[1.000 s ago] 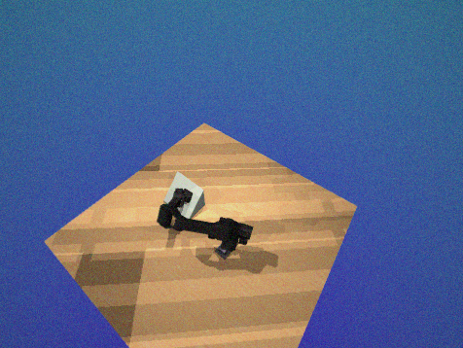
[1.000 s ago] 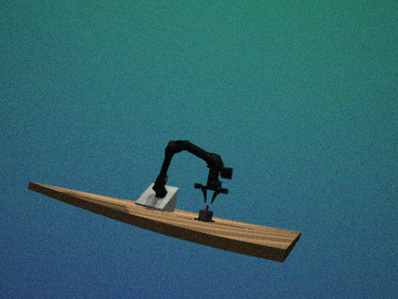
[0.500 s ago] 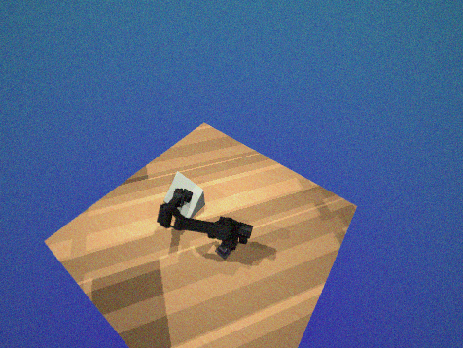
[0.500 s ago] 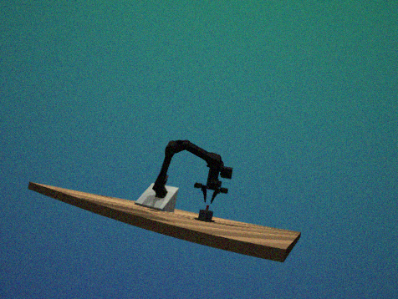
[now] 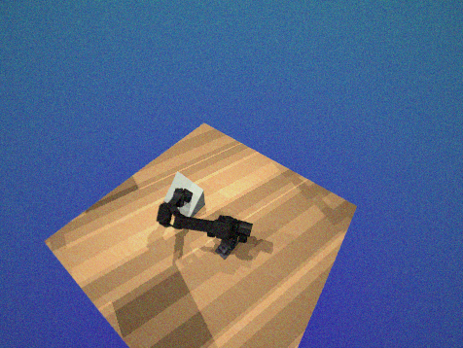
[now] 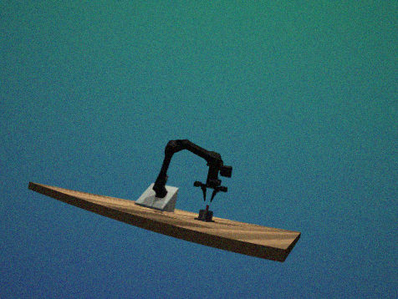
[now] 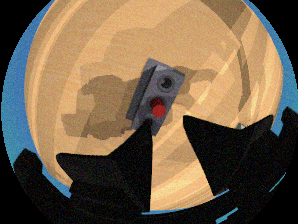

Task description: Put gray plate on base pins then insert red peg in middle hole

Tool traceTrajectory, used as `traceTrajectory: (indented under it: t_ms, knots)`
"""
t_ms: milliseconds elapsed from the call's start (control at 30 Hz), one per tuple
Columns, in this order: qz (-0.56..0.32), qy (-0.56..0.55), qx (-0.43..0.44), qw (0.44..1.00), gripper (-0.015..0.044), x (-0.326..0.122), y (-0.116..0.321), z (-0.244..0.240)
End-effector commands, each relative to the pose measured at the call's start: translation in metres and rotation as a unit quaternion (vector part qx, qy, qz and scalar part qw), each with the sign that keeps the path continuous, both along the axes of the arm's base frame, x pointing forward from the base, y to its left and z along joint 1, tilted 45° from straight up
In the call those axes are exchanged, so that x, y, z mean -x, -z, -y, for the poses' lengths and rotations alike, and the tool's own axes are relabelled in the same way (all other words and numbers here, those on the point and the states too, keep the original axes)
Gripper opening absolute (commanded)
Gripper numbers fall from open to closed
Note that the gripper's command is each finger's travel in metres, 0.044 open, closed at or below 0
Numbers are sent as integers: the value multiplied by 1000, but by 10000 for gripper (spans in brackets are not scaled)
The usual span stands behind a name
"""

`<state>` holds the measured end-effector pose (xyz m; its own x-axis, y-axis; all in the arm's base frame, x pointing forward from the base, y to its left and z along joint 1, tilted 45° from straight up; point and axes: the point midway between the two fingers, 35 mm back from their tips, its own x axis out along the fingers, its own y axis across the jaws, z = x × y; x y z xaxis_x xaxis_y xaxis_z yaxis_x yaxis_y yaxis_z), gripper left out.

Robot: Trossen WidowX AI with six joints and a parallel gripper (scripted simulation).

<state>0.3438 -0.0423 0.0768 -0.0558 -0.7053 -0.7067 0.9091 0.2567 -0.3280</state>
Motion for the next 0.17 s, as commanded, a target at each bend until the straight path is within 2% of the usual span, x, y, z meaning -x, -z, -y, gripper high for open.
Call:
traceTrajectory:
  t_ms: [0,133]
  knots:
    - [3,0,-1,1000,150,0,-3,-3]
    - [3,0,-1,1000,150,1,-4,-4]
